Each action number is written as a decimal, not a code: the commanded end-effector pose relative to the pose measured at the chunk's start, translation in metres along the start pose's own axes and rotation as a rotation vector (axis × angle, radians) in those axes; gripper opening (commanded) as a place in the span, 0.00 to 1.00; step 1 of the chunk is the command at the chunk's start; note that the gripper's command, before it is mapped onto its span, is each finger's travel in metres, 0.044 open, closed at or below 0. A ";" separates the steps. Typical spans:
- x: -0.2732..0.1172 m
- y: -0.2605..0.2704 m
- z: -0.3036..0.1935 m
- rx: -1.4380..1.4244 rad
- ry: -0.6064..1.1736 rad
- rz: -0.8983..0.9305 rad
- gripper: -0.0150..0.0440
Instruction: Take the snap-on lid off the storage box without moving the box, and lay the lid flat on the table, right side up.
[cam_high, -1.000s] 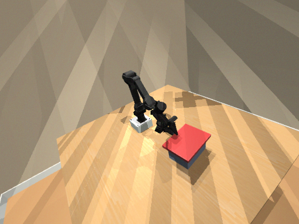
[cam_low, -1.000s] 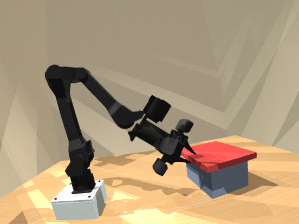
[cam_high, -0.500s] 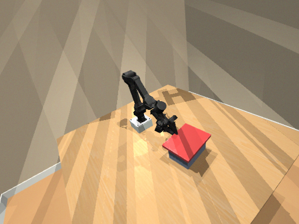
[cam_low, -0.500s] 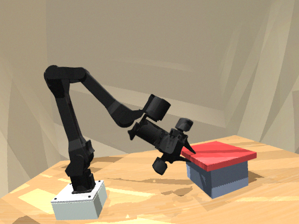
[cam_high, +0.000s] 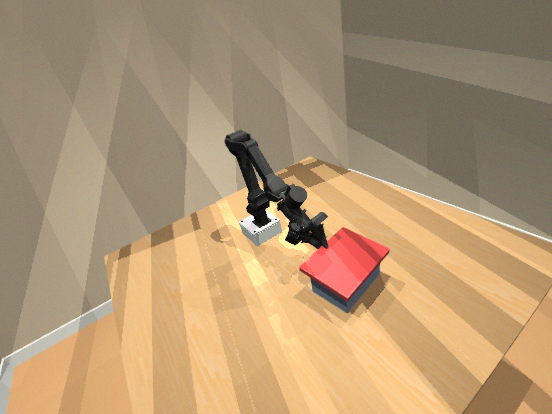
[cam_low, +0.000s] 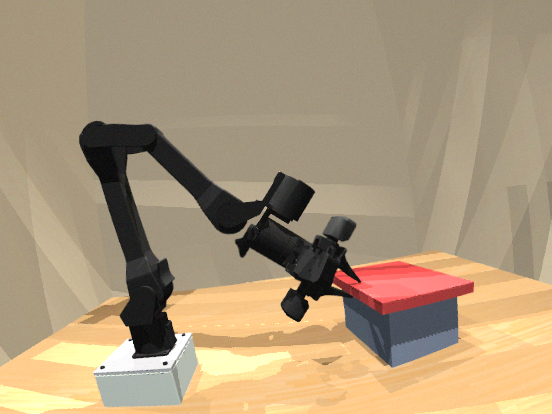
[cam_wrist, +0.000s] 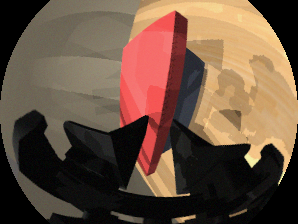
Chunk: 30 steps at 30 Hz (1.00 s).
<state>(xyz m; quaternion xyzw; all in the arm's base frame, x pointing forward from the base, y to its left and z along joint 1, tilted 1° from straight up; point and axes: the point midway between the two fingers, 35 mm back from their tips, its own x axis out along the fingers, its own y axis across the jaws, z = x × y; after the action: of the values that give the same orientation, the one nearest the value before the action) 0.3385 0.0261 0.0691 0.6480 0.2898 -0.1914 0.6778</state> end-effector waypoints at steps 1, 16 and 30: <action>-0.001 0.001 0.000 0.000 0.000 0.000 0.25; -0.003 0.004 0.000 0.000 0.000 0.000 0.25; -0.002 0.004 0.000 0.000 0.000 0.001 0.25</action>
<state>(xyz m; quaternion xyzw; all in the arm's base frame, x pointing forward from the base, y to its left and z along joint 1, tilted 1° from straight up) 0.3387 0.0262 0.0735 0.6481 0.2900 -0.1913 0.6777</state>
